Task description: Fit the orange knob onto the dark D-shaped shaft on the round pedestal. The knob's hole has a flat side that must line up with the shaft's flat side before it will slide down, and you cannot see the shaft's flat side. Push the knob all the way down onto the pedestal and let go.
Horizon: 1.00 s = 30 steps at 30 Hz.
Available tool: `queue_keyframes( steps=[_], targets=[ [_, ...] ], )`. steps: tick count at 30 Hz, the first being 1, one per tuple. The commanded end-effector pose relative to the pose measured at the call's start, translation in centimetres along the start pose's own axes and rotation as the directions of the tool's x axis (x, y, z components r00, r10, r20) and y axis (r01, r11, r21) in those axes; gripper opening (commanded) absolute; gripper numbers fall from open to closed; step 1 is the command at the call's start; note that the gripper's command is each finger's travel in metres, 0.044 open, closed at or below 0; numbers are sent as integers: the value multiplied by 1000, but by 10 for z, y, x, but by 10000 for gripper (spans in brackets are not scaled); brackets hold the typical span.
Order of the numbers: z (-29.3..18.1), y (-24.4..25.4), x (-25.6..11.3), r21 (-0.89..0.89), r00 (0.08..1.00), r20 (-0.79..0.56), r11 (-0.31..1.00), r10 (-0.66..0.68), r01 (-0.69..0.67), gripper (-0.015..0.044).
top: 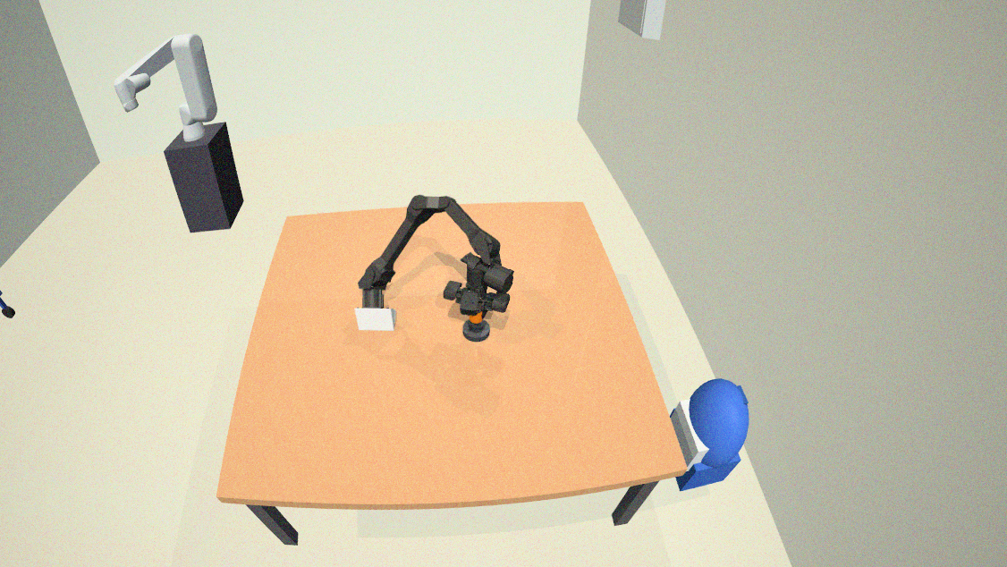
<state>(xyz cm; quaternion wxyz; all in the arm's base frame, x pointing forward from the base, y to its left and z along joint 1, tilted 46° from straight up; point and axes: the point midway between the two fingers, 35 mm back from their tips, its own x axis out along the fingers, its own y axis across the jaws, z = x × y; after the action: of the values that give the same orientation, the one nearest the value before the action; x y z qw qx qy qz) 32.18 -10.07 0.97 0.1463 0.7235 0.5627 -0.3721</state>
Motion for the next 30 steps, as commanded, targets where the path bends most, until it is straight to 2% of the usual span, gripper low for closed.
queue_keyframes(
  steps=[1,10,30],
  targets=[
    [0,-3,-4,-1,1000,1,1000,1,-1,0],
    [0,-2,-3,206,1000,1,978,1,-1,0],
    [0,4,0,206,1000,1,979,2,-2,0]
  ],
)
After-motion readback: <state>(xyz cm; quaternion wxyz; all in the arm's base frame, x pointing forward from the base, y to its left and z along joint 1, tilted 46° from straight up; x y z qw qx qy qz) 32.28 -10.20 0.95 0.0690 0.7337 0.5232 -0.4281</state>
